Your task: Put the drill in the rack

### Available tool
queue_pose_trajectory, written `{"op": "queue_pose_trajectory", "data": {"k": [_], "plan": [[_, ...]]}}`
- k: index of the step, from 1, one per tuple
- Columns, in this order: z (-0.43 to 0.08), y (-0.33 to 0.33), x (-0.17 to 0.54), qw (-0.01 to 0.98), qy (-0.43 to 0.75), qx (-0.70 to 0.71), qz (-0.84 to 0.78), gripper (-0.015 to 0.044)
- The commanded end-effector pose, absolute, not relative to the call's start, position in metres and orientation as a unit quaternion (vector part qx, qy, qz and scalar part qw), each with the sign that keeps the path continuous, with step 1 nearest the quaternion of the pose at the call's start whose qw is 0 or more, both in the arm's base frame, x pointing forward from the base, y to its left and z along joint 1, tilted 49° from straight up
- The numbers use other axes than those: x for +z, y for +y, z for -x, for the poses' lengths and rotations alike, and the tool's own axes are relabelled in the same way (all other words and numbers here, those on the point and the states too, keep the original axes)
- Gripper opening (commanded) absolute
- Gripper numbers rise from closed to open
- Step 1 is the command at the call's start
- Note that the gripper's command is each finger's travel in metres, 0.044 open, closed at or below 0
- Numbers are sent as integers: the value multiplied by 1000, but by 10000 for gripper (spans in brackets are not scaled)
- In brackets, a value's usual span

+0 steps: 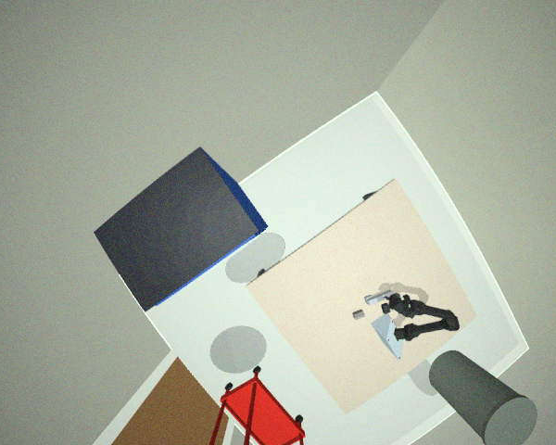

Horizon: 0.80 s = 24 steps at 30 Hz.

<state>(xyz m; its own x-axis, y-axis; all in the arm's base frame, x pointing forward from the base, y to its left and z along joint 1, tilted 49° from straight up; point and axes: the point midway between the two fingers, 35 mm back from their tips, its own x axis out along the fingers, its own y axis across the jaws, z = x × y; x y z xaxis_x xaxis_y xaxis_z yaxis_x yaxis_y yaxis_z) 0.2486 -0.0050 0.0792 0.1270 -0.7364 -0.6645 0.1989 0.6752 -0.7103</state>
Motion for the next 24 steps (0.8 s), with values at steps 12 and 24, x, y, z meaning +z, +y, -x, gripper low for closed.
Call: {"op": "queue_pose_trajectory", "data": {"k": [12, 24], "plan": [[-246, -6, 77, 700, 586, -335, 233, 105], [-249, 32, 102, 696, 592, -314, 258, 420]]}}
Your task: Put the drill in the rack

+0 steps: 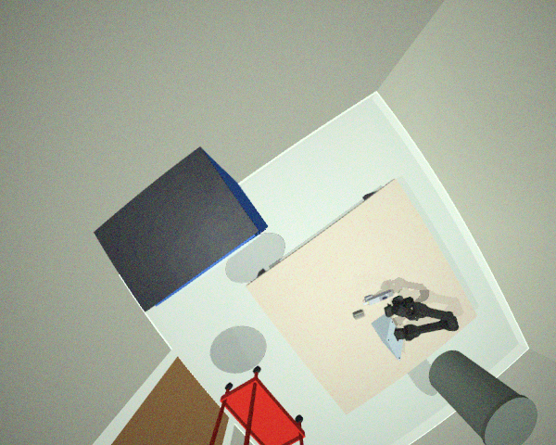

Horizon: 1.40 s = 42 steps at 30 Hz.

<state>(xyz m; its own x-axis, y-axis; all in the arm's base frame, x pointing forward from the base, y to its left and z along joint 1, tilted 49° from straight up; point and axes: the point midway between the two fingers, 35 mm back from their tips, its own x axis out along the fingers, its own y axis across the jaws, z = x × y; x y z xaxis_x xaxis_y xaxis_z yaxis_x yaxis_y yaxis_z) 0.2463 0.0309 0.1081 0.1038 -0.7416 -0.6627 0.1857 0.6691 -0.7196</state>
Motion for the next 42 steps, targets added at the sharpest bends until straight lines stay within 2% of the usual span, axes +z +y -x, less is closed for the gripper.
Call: {"op": "queue_pose_trajectory", "data": {"k": [1, 9, 22, 42], "plan": [[-253, 35, 94, 685, 604, -290, 285, 440], [-279, 58, 7, 522, 671, -36, 525, 440], [-284, 67, -66, 339, 652, 169, 657, 440], [-284, 67, -69, 332, 650, 176, 660, 440]]}}
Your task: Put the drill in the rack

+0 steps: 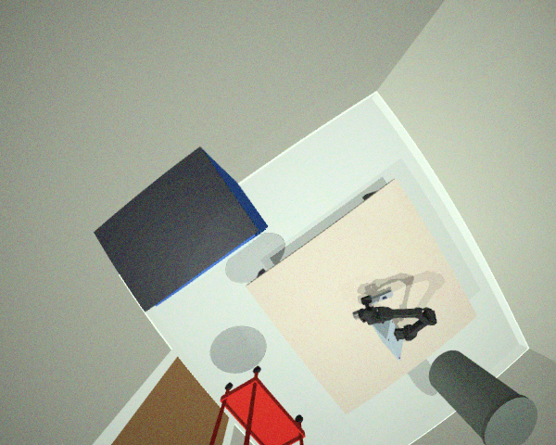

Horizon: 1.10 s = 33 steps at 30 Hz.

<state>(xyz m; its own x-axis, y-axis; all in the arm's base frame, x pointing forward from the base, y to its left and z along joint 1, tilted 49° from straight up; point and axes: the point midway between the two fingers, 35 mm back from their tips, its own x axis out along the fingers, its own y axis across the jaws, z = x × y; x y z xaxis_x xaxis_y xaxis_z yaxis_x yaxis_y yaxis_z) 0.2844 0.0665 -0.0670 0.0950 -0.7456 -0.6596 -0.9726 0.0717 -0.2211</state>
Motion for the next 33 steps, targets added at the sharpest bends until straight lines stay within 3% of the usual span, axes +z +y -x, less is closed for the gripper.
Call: {"op": "queue_pose_trajectory", "data": {"k": [1, 33], "plan": [[-284, 67, -69, 332, 650, 176, 660, 440], [-286, 27, -89, 332, 650, 176, 660, 440]]}}
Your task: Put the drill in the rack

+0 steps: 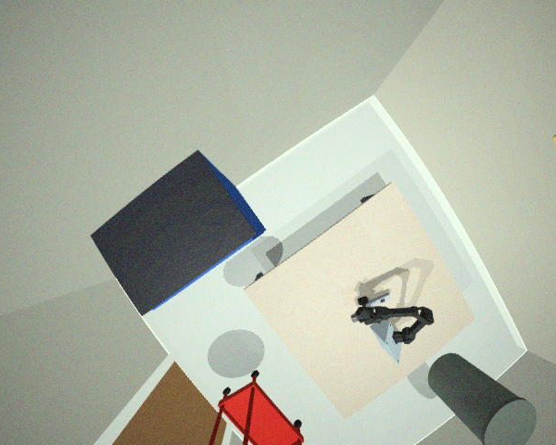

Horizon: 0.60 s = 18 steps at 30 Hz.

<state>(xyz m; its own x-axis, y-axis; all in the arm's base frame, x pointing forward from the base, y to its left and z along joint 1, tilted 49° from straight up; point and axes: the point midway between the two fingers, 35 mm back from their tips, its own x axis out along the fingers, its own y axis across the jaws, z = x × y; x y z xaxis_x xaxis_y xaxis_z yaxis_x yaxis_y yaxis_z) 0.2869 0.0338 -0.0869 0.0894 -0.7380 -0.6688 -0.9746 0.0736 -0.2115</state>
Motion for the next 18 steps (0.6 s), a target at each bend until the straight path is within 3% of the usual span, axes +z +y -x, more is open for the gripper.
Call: {"op": "queue_pose_trajectory", "data": {"k": [1, 8, 18], "plan": [[-286, 26, -90, 332, 651, 175, 660, 440], [-286, 19, -93, 331, 651, 175, 660, 440], [-286, 23, -92, 335, 652, 175, 657, 177]]}}
